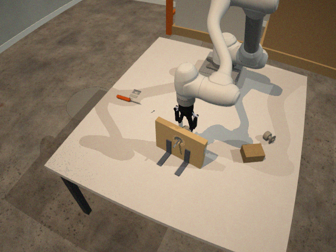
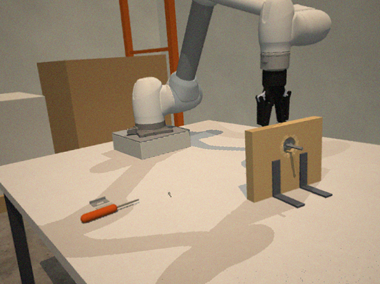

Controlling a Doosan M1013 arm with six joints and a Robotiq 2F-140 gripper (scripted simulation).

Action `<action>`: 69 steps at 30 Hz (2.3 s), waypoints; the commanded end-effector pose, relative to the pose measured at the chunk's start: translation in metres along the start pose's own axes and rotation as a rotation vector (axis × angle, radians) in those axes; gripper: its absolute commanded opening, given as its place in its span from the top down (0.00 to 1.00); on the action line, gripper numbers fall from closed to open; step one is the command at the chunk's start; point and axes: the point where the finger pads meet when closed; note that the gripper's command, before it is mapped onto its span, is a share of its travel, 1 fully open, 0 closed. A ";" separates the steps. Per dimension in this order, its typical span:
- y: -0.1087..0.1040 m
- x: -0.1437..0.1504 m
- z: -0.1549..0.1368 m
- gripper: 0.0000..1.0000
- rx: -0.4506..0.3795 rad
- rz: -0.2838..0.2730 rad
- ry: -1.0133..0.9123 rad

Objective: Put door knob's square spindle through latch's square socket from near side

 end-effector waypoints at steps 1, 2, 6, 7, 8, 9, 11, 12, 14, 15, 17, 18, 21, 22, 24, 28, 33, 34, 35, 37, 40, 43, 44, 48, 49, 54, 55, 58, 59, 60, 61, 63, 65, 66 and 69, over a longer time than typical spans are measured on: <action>0.000 0.000 0.000 0.58 0.000 0.000 0.000; 0.000 0.000 0.000 0.58 0.000 0.000 0.000; 0.000 0.000 0.001 0.58 0.000 0.000 0.000; 0.000 0.000 0.001 0.58 0.000 0.000 0.000; 0.000 0.000 0.001 0.58 0.000 0.000 0.000; 0.000 0.000 0.001 0.58 0.000 0.000 0.000; 0.000 0.000 0.001 0.58 0.000 0.000 0.000; 0.000 0.000 0.001 0.58 0.000 0.000 0.000; 0.000 0.000 0.001 0.58 0.000 0.000 0.000; 0.000 0.000 0.001 0.58 0.000 0.000 0.000; 0.000 0.000 0.001 0.58 0.000 0.000 0.000; 0.000 0.000 0.001 0.58 0.000 0.000 0.000; 0.000 0.000 0.001 0.58 0.000 0.000 0.000; 0.000 0.000 0.001 0.58 0.000 0.000 0.000; 0.000 0.000 0.001 0.58 0.000 0.000 0.000; 0.000 0.000 0.002 0.58 0.000 0.000 0.000; 0.000 0.000 0.002 0.58 0.000 0.000 0.000; 0.000 0.000 0.002 0.58 0.000 0.000 0.000; 0.000 0.000 0.002 0.58 0.000 0.000 0.000; 0.000 0.000 0.003 0.58 0.000 0.000 0.000; 0.000 0.000 0.003 0.58 0.000 0.000 0.000; 0.000 0.000 0.003 0.58 0.000 0.000 0.000; 0.000 0.000 0.003 0.58 0.000 0.000 0.000; 0.000 0.000 0.003 0.58 0.000 0.000 0.000; 0.000 0.000 0.003 0.58 0.000 0.000 0.000; 0.000 0.000 0.003 0.43 0.000 0.000 0.000; 0.000 0.000 0.003 0.43 0.000 0.000 0.000; 0.000 0.000 0.003 0.43 0.000 0.000 0.000; 0.000 0.000 0.003 0.43 0.000 0.000 0.000; 0.000 0.000 0.003 0.43 0.000 0.000 0.000; 0.000 0.000 0.003 0.43 0.000 0.000 0.000; 0.000 0.000 0.003 0.43 0.000 0.000 0.000; 0.000 0.000 0.003 0.43 0.000 0.000 0.000; 0.000 0.000 0.003 0.43 0.000 0.000 0.000; 0.000 0.000 0.003 0.43 0.000 0.000 0.000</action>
Point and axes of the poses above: the point where the finger pads meet when closed, its own y axis out along the fingers, its own x axis across the jaws, z = x × y
